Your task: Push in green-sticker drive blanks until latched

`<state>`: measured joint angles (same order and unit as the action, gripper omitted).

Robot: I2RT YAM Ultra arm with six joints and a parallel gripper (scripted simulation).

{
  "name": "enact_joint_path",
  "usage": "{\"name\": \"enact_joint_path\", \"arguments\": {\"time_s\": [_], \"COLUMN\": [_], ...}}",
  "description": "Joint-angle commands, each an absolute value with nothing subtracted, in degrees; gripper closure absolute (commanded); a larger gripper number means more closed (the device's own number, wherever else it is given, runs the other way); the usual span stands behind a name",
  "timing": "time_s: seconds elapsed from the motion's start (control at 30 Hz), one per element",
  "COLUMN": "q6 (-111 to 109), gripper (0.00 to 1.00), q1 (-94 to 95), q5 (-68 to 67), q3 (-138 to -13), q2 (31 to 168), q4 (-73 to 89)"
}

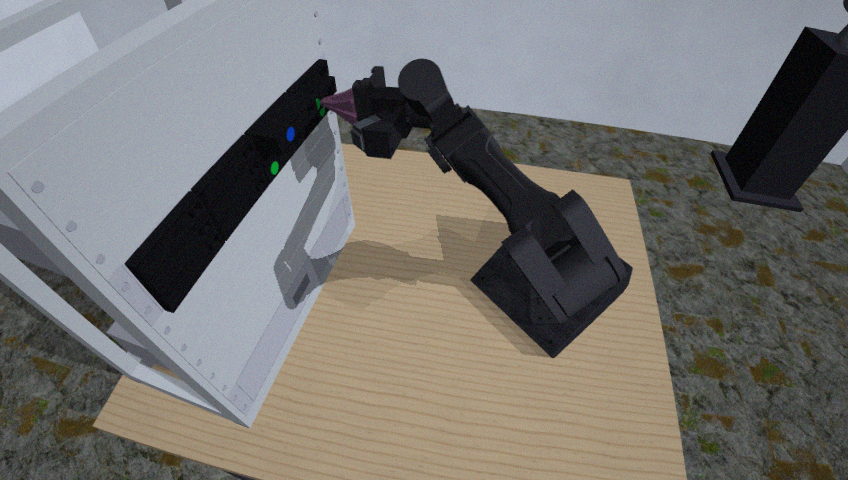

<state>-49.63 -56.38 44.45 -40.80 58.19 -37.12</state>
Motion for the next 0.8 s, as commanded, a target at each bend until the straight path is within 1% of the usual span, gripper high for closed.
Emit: {"name": "enact_joint_path", "arguments": {"time_s": [0.0,0.77], "q6": [-49.4,-49.6], "gripper": [1.00,1.00], "q1": [-55.7,-55.6], "q5": [40.9,40.8], "q3": [-44.1,-44.6], "q2": [59.0,59.3], "q4": [-38.6,-37.6]}}
